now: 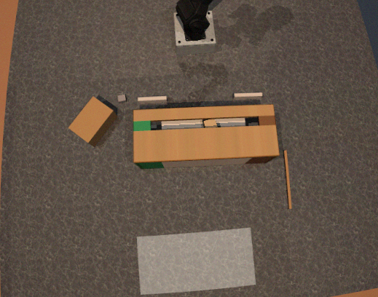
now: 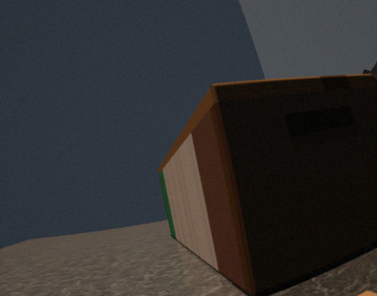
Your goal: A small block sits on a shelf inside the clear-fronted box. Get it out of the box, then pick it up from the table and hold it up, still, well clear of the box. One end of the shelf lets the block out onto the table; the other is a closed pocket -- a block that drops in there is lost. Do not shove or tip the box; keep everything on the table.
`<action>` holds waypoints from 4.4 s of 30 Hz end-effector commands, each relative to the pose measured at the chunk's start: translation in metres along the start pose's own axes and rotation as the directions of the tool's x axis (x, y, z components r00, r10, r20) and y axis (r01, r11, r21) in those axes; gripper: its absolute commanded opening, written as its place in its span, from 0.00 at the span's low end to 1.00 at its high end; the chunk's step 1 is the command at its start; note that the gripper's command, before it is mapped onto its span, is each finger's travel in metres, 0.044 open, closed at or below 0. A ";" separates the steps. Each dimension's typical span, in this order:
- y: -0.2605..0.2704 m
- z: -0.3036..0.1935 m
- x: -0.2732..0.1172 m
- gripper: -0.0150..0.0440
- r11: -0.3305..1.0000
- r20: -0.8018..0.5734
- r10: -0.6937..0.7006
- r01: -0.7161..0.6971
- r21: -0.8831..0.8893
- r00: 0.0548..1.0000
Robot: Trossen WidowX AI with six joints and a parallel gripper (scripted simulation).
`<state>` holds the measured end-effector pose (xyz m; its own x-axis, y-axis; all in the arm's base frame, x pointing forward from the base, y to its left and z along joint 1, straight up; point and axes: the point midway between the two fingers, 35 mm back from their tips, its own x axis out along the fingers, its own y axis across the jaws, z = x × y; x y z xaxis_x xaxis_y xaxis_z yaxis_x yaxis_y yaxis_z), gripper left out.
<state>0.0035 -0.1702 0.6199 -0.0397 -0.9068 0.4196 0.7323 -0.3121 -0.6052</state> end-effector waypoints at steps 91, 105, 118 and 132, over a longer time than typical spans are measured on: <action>0.493 -0.149 -0.349 0.93 0.746 -0.511 0.509 0.059 0.663 -0.693; 0.499 -0.156 -0.352 0.93 0.737 -0.509 0.520 0.060 0.673 -0.686; 0.492 -0.146 -0.382 0.93 0.738 -0.508 0.518 0.060 0.672 -0.688; 0.483 -0.132 -0.418 0.93 0.738 -0.505 0.517 0.060 0.673 -0.691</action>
<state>0.2837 0.0125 0.0617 0.0562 0.3165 -0.9469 0.9954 -0.0909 0.0287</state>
